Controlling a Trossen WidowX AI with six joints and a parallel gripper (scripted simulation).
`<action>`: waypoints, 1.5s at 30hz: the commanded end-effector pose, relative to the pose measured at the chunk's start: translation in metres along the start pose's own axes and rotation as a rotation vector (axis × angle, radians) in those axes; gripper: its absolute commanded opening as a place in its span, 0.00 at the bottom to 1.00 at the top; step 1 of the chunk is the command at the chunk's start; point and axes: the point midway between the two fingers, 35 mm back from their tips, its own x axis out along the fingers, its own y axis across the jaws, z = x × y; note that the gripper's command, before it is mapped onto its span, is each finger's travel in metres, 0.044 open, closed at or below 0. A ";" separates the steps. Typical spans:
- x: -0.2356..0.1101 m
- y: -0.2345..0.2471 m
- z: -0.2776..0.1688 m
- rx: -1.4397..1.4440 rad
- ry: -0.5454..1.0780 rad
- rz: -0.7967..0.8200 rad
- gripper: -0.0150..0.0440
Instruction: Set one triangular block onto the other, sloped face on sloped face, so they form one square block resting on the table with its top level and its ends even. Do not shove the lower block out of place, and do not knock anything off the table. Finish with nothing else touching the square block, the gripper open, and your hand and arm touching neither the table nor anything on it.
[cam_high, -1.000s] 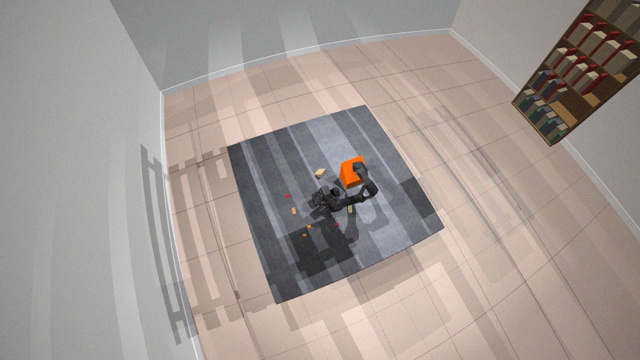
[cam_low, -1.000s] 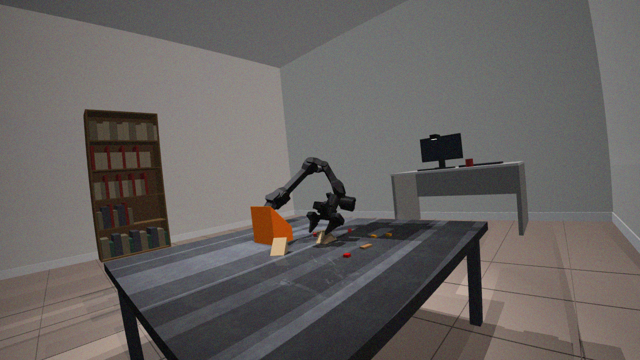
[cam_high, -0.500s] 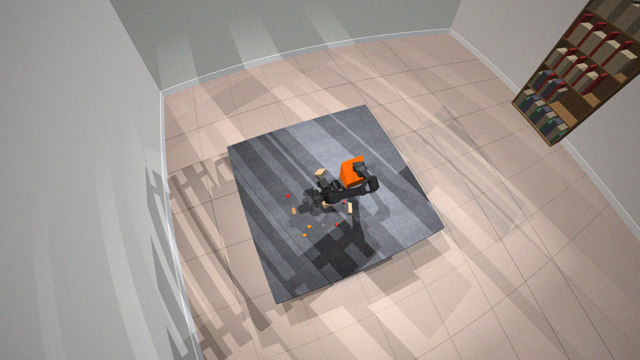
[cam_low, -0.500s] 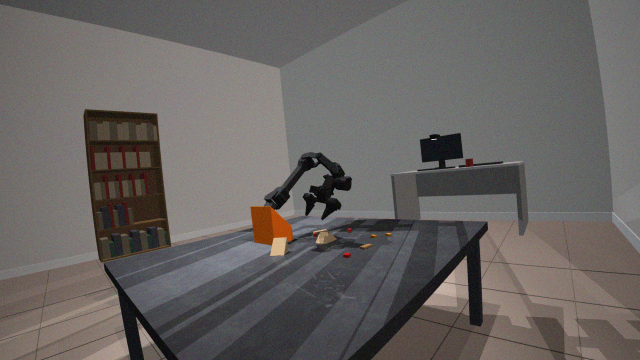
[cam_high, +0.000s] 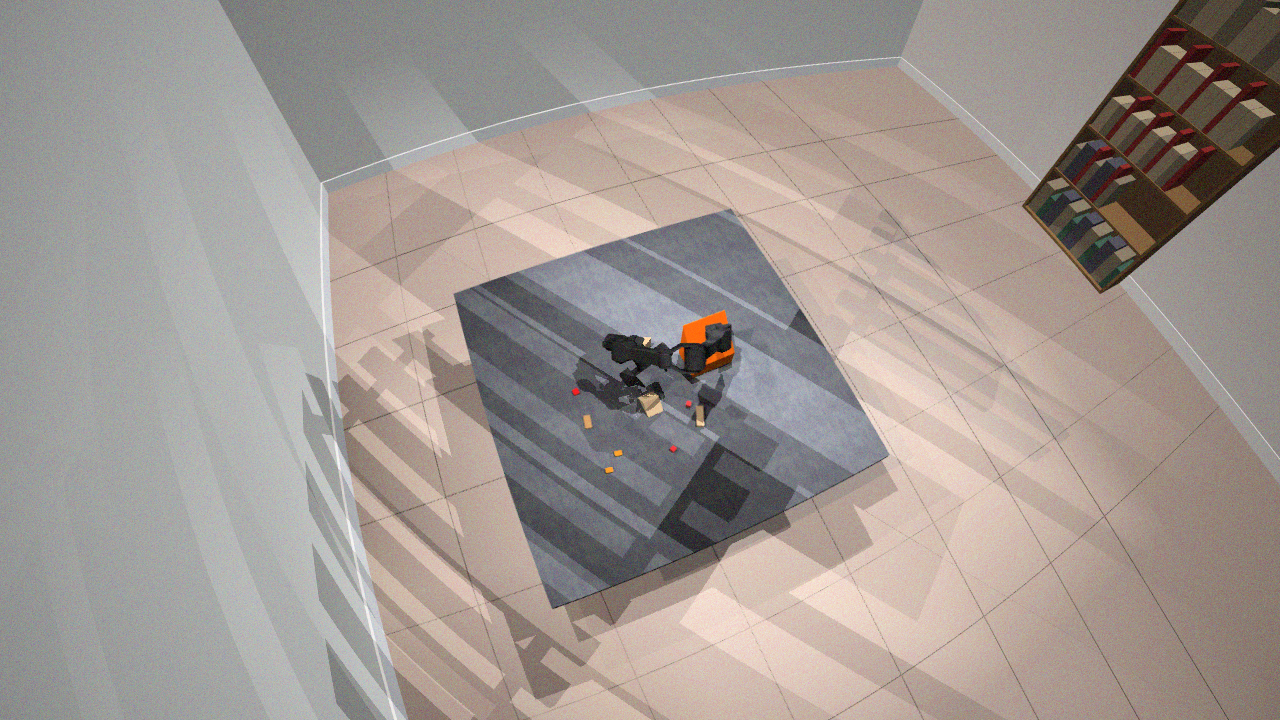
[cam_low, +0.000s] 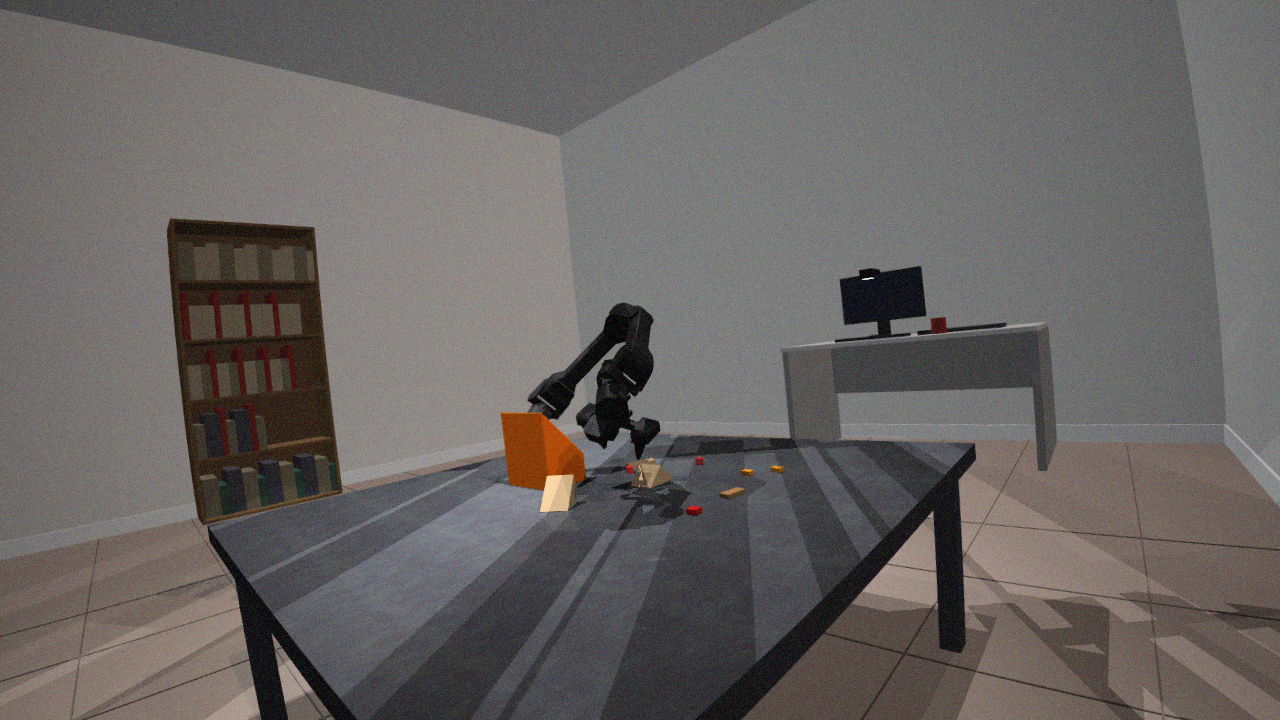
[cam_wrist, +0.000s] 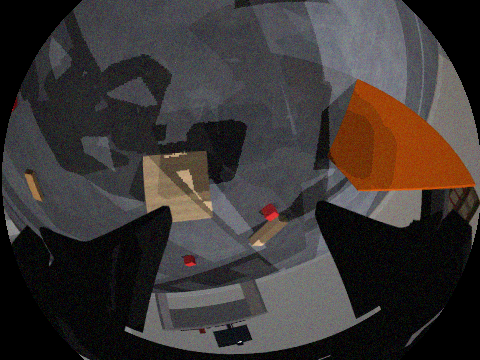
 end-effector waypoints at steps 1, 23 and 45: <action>-0.019 0.021 0.024 -0.060 0.261 0.347 1.00; 0.045 0.045 -0.001 -0.013 0.344 0.299 1.00; 0.069 0.051 -0.011 -0.012 0.372 0.303 0.73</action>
